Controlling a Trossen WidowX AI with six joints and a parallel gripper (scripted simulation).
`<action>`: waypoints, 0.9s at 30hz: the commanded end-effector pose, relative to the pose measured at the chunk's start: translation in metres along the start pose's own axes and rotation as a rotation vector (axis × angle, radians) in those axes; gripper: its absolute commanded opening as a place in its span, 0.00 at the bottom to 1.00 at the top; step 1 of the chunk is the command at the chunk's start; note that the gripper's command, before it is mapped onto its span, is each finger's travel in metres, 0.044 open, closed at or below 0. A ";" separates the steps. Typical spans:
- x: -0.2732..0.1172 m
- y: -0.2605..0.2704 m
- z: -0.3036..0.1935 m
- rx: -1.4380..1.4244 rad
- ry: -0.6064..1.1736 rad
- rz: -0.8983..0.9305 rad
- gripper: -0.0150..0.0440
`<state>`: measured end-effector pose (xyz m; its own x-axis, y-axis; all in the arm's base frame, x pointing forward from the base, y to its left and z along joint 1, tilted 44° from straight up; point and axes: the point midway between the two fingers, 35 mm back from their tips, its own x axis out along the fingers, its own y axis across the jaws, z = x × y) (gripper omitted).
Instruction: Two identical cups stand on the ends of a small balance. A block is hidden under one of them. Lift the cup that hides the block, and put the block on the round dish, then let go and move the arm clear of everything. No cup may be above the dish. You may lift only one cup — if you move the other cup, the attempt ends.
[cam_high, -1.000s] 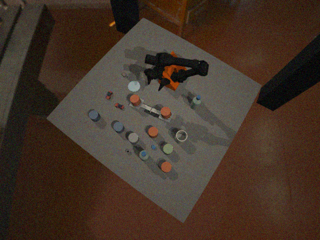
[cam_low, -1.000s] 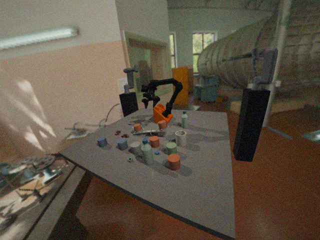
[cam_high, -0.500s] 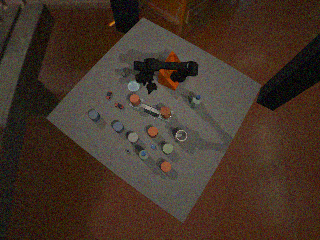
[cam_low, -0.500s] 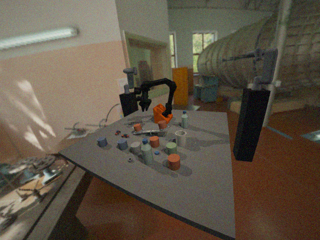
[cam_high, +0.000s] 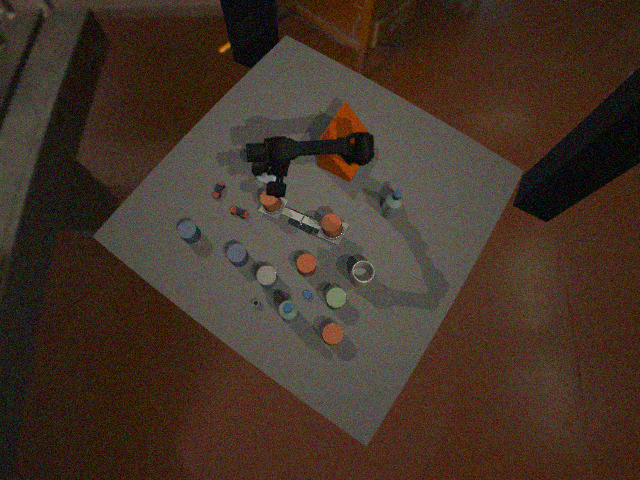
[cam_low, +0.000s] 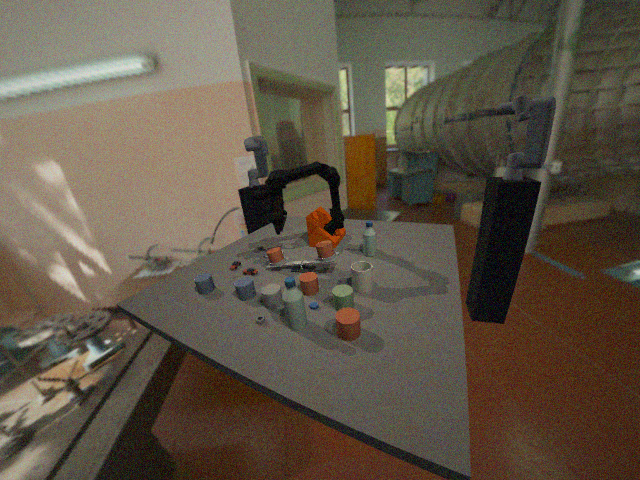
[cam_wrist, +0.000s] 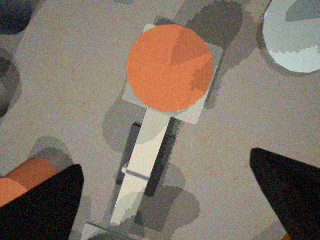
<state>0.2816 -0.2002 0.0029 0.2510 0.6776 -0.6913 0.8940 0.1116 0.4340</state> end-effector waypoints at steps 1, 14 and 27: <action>0.017 0.002 0.013 0.124 0.018 -0.067 1.00; 0.051 0.006 0.036 0.372 0.010 -0.196 1.00; 0.068 0.003 0.035 0.371 0.011 -0.196 1.00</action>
<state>0.3145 -0.1836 -0.0602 0.0637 0.6726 -0.7373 0.9977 -0.0270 0.0616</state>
